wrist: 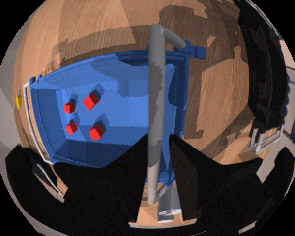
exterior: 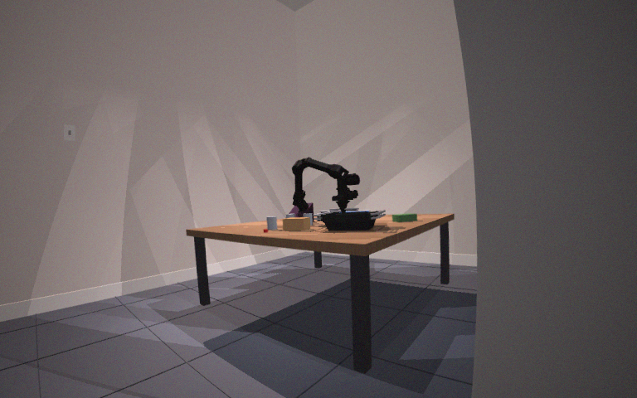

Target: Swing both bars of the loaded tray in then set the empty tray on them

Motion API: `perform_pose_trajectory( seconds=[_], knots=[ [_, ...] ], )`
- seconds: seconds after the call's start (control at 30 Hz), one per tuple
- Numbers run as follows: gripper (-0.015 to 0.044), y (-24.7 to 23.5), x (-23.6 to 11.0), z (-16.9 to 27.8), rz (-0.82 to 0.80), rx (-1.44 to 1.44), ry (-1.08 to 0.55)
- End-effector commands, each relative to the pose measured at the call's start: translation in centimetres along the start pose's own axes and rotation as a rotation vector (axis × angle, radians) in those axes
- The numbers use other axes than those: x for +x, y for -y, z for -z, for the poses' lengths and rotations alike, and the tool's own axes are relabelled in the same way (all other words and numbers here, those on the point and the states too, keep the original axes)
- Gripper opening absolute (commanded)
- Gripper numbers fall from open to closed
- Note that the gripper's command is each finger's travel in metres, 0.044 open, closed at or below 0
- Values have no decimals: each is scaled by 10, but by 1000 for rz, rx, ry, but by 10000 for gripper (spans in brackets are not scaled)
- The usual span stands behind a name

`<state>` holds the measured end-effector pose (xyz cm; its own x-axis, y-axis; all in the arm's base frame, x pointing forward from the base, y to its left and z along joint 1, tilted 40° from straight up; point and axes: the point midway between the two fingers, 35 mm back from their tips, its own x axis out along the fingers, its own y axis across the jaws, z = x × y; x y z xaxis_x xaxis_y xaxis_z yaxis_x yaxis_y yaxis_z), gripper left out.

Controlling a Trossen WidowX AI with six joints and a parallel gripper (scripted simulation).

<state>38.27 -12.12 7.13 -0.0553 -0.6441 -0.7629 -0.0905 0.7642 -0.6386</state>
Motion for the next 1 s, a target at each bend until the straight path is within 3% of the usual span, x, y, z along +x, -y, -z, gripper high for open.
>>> perform_pose_trajectory(
  seconds=[0.0,0.2,0.47,0.97],
  knots=[
    [87,-14,13,2,-4,-6,-12],
    [87,-16,10,2,-4,-6,-12],
    [87,-12,-28,0,-6,-6,-11],
    [87,-14,-22,1,-7,-13,-13]
  ],
)
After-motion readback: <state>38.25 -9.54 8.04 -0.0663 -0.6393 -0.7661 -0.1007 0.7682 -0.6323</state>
